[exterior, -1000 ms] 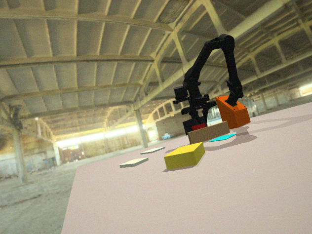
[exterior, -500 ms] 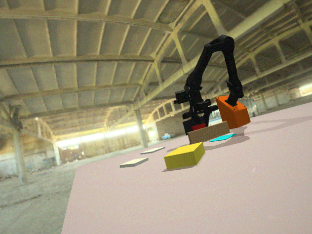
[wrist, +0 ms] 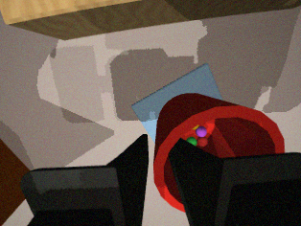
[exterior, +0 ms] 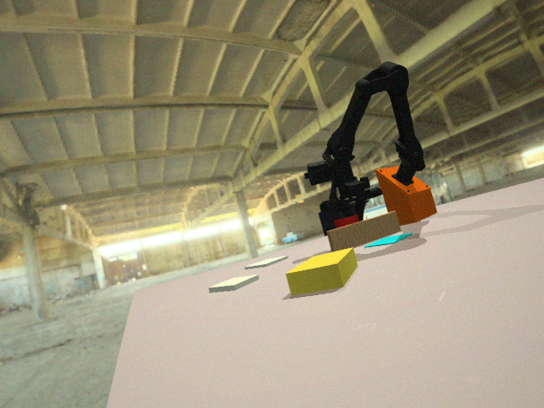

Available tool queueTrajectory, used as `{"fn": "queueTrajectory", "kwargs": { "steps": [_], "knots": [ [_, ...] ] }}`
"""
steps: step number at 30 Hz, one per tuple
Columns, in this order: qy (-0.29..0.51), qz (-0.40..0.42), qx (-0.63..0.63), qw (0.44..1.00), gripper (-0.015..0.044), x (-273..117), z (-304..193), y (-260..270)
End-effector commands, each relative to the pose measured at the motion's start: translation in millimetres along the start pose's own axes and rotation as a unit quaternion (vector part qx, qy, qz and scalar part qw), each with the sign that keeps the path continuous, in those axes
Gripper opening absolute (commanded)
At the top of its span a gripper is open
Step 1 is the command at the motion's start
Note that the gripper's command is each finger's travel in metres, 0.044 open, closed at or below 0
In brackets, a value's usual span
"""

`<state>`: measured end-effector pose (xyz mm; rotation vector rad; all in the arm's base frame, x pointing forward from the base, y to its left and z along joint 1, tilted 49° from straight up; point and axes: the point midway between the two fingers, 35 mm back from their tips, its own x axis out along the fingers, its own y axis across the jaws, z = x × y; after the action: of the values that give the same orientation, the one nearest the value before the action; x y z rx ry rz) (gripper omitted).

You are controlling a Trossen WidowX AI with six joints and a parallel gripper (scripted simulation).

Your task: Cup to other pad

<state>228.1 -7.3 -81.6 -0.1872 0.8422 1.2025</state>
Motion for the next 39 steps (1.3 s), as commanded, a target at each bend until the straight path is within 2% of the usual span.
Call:
{"fn": "queueTrajectory", "kwargs": {
  "steps": [1,8,14,34,39],
  "knots": [
    [0.0,0.0,-0.001,1.0,0.0042,-0.3,0.1,-0.1],
    [0.0,0.0,-0.001,1.0,0.0,-0.3,0.1,-0.1],
    [0.001,-0.001,0.0,1.0,0.0,-8.4,-0.3,-1.7],
    [-0.001,-0.002,0.002,1.0,0.0,-80.6,-1.4,-3.6],
    [-0.004,-0.003,0.006,1.0,0.0,-80.1,-0.8,-3.6]
  ]
}}
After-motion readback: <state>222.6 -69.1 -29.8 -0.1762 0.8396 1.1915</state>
